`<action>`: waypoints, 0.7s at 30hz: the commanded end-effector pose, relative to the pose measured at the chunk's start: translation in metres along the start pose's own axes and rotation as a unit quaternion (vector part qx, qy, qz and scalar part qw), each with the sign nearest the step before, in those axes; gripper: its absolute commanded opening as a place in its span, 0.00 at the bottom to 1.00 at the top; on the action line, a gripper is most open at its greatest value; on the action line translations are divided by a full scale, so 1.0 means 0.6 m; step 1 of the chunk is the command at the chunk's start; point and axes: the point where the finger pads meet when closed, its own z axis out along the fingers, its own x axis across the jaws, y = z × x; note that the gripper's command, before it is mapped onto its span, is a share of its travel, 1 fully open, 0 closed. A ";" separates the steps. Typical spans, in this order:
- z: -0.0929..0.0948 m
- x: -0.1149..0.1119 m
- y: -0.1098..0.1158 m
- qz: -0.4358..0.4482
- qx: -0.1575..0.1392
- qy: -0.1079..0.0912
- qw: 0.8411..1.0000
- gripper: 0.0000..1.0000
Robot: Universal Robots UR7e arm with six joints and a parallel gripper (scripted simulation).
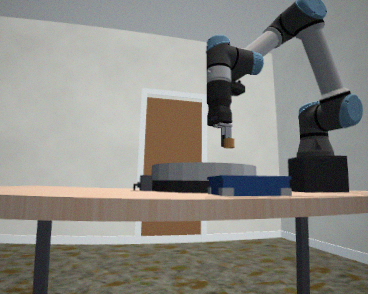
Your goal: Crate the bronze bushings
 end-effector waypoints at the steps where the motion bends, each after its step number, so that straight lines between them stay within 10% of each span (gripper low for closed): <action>1: 0.007 0.000 0.002 0.000 -0.001 0.000 1.000 0.00; 21: 0.046 0.000 0.005 0.001 -0.001 0.000 1.000 0.00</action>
